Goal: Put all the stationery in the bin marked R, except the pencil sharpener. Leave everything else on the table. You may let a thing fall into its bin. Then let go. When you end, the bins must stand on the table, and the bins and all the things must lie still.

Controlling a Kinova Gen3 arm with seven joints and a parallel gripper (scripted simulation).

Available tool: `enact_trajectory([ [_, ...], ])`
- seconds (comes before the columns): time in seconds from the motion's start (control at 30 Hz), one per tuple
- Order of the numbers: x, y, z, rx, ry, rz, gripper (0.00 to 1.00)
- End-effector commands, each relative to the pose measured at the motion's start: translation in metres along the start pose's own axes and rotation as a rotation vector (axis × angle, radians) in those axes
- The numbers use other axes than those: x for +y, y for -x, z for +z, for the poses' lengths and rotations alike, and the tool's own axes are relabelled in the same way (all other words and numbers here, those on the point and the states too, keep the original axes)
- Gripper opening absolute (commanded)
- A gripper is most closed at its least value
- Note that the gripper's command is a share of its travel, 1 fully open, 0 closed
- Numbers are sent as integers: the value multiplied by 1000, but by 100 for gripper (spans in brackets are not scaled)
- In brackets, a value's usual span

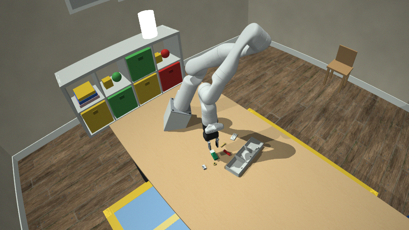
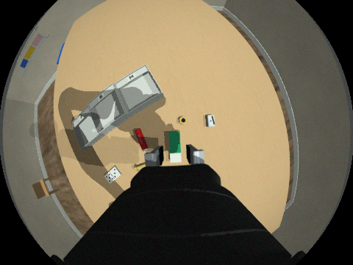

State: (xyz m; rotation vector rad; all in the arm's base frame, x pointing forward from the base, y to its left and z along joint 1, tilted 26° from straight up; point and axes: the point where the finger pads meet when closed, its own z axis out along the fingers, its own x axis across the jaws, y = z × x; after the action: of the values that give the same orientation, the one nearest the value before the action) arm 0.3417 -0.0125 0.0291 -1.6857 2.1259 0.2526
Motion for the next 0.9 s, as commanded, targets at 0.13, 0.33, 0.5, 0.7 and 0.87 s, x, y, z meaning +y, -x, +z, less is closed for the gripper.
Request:
enact_trajectory([
  [0.13,2,-1,24,6,1,-2,75],
  [0.33,4,1,40,-2,0,-3,75],
  [0.5,5,2,60,-6,-1,-4,75],
  [0.7,6,-2,60,-1,-3,0,75],
  [0.87,5,-1,61,0,1,-1,75],
])
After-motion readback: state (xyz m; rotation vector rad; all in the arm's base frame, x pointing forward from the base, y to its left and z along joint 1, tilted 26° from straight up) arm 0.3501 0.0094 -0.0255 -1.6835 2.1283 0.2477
